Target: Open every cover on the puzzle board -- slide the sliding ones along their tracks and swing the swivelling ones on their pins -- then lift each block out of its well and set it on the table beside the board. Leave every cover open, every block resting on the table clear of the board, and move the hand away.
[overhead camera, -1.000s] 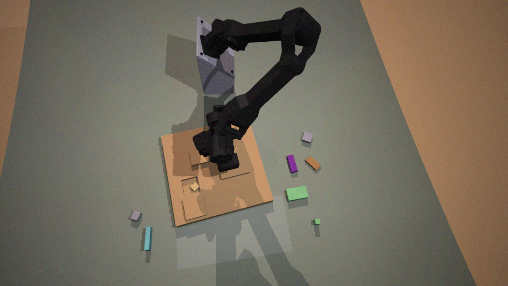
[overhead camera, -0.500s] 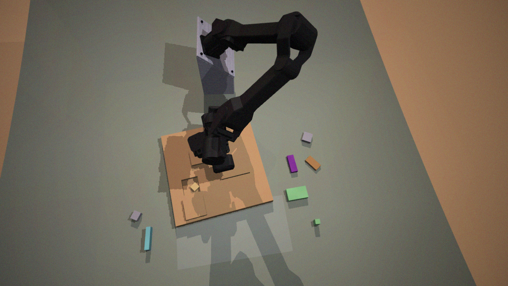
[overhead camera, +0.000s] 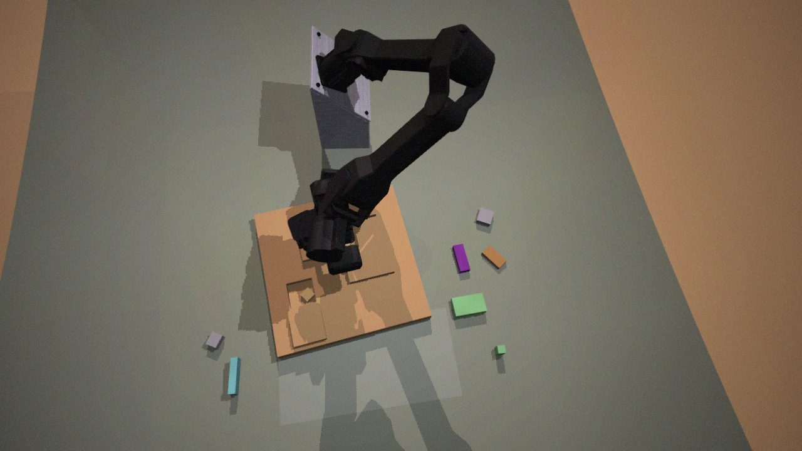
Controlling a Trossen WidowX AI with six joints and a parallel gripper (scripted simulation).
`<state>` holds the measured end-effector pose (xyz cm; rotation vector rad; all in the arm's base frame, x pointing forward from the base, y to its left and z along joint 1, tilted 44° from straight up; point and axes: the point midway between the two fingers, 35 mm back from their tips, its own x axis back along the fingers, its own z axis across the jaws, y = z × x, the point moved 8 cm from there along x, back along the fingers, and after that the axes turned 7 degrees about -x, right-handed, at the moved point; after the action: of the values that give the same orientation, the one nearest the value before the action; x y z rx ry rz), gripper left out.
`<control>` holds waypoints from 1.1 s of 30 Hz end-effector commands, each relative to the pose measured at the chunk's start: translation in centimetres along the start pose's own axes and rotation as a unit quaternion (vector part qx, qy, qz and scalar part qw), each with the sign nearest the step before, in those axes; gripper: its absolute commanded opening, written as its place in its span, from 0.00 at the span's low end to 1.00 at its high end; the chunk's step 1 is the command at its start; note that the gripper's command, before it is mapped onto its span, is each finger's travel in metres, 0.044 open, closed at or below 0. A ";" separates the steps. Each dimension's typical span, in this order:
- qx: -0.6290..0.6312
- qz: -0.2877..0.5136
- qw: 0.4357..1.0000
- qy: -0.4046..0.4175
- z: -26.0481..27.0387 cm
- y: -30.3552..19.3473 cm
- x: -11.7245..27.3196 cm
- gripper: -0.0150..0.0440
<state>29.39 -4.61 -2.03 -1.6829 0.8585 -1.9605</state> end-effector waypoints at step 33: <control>0.002 0.000 1.000 0.001 0.3 2.6 1.4 0.25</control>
<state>29.13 -6.91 -3.07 -1.6782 0.8627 -1.9504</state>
